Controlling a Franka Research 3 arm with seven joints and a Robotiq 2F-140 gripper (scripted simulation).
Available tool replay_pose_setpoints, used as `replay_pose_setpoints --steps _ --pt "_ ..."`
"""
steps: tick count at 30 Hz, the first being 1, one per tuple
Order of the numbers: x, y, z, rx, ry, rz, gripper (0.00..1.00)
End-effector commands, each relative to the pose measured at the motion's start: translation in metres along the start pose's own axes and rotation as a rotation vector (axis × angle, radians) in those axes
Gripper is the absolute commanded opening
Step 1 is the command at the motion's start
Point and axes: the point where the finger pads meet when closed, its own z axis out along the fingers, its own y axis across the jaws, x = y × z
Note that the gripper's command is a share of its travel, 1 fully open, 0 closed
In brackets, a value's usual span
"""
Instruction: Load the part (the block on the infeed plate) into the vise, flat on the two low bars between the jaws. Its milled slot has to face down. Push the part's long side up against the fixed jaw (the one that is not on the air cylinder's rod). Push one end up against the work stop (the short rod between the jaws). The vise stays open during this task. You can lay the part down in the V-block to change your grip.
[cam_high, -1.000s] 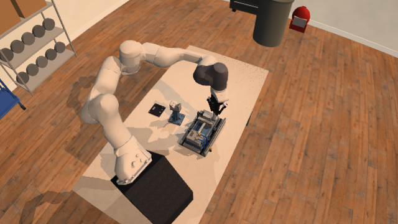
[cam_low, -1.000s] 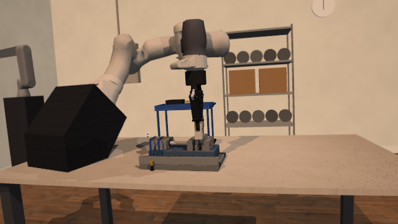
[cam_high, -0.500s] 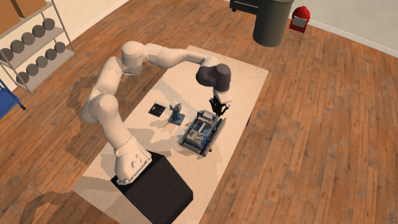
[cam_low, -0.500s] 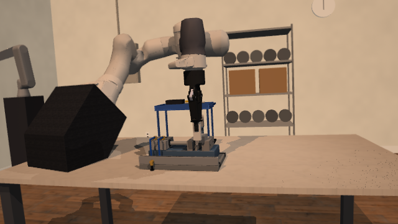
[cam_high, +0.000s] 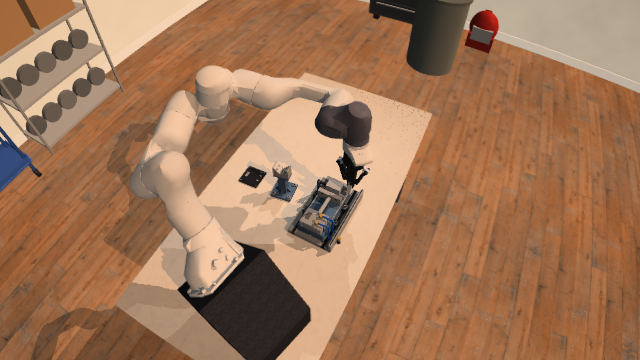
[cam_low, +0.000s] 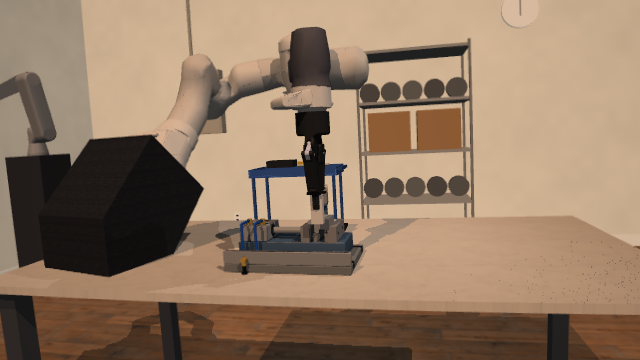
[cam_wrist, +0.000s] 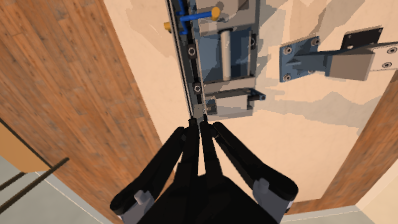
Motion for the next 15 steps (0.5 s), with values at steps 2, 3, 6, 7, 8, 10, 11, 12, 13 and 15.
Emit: replay_pose_setpoints --steps 2,3,6,7,8,10,11,12,13,15 --pt "0.0 0.0 -0.008 -0.002 0.001 -0.005 0.0" --pt "0.0 0.0 -0.01 -0.002 0.001 -0.005 0.0" --pt "0.0 0.0 -0.017 -0.002 0.001 -0.005 0.0" --pt "0.0 0.0 -0.019 -0.002 0.001 -0.005 0.0" --pt "0.0 0.0 -0.022 -0.002 0.001 -0.005 0.0" --pt "0.0 0.0 -0.027 -0.002 0.001 -0.005 0.0" --pt "0.0 0.0 -0.029 -0.002 0.001 -0.005 0.0" --pt "0.0 0.0 -0.032 -0.002 0.001 -0.005 0.0" --pt "0.0 0.0 -0.034 -0.002 0.001 -0.005 0.0" --pt "0.0 0.0 -0.037 -0.002 0.001 -0.005 0.0"
